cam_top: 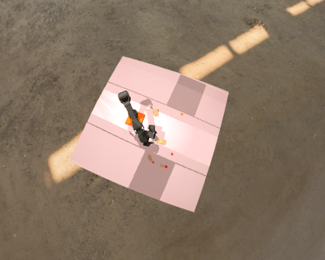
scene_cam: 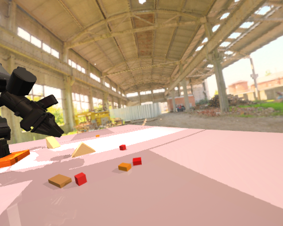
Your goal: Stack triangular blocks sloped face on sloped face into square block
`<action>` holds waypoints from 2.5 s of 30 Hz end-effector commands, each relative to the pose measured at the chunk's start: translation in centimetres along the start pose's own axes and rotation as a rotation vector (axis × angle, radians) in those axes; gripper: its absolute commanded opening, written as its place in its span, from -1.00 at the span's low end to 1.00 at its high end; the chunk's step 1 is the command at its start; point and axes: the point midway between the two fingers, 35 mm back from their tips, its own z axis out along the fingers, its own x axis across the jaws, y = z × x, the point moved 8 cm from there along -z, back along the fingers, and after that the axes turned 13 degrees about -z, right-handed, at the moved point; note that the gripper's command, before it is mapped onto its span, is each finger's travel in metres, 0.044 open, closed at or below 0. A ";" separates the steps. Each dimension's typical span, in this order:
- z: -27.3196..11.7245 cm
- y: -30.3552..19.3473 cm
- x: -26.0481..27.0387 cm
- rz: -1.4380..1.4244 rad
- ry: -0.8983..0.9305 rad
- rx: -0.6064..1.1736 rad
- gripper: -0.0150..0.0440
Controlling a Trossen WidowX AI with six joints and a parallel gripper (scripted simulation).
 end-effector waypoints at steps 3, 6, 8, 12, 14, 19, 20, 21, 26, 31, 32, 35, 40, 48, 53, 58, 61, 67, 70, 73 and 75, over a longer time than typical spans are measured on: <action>0.2 -0.2 -0.2 -0.026 -0.003 -0.017 1.00; 1.9 -0.2 -0.5 -0.026 -0.003 -0.017 1.00; 3.0 -0.2 -0.6 -0.027 -0.003 -0.017 1.00; 5.3 -0.4 -0.6 -0.023 -0.003 -0.018 1.00; 6.3 -0.5 -0.6 -0.018 -0.003 -0.018 1.00; 8.8 -0.7 -0.3 -0.024 -0.003 -0.022 1.00; 9.1 -0.8 -0.2 -0.025 -0.004 -0.023 1.00; 9.1 -0.8 -0.2 -0.025 -0.004 -0.023 1.00; 9.2 -0.7 -0.2 -0.025 -0.004 -0.023 1.00; 9.2 -0.7 -0.2 -0.025 -0.004 -0.023 1.00; 9.2 -0.7 -0.2 -0.028 0.002 -0.025 0.91; 9.2 -0.7 -0.2 -0.028 0.002 -0.025 0.64; 9.2 -0.7 -0.2 -0.028 0.002 -0.025 0.20; 9.2 -0.7 -0.2 -0.028 0.002 -0.025 -0.05; 9.0 -0.5 -0.3 -0.028 0.002 -0.025 -0.49; 7.8 1.0 -0.8 -0.029 0.002 -0.025 -0.49; 6.9 2.0 -1.1 -0.029 0.002 -0.025 -0.49; 4.8 3.9 -1.5 -0.029 0.001 -0.025 -0.49; 3.7 4.9 -1.6 -0.029 0.001 -0.025 -0.49; 2.5 5.7 -1.7 -0.029 0.001 -0.025 -0.49; 2.0 6.1 -1.6 -0.028 0.001 -0.025 -0.49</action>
